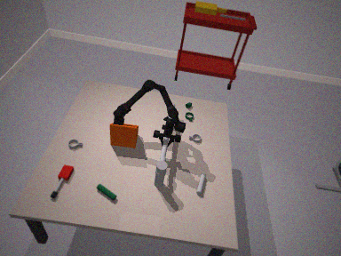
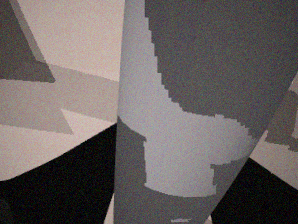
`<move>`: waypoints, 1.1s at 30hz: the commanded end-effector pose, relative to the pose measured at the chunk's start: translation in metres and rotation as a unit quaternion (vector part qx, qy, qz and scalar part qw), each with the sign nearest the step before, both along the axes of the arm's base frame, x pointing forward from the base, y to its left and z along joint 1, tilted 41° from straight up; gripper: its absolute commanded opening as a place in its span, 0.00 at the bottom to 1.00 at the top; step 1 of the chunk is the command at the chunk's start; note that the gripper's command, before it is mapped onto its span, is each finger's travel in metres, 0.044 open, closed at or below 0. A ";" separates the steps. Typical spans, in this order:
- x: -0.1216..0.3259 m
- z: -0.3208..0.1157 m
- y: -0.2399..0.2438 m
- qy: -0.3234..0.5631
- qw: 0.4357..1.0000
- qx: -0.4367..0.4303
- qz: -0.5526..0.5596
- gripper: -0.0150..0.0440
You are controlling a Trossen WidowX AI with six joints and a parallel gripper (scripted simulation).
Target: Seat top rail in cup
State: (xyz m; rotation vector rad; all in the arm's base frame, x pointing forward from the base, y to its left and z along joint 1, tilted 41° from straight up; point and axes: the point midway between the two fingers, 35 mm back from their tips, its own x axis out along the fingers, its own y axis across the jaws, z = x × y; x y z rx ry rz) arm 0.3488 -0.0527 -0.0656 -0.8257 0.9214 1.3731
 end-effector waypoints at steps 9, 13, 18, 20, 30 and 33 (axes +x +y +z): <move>0.002 0.000 -0.006 -0.003 1.000 -0.005 0.001 0.25; 0.002 0.000 -0.006 -0.003 1.000 -0.006 0.001 0.25; 0.002 0.000 -0.007 -0.003 1.000 -0.006 0.001 0.25; 0.002 0.000 -0.007 -0.003 1.000 -0.006 0.001 0.25; 0.002 0.000 -0.009 -0.003 1.000 -0.006 0.001 0.25; 0.002 0.000 -0.009 -0.003 1.000 -0.006 0.001 0.25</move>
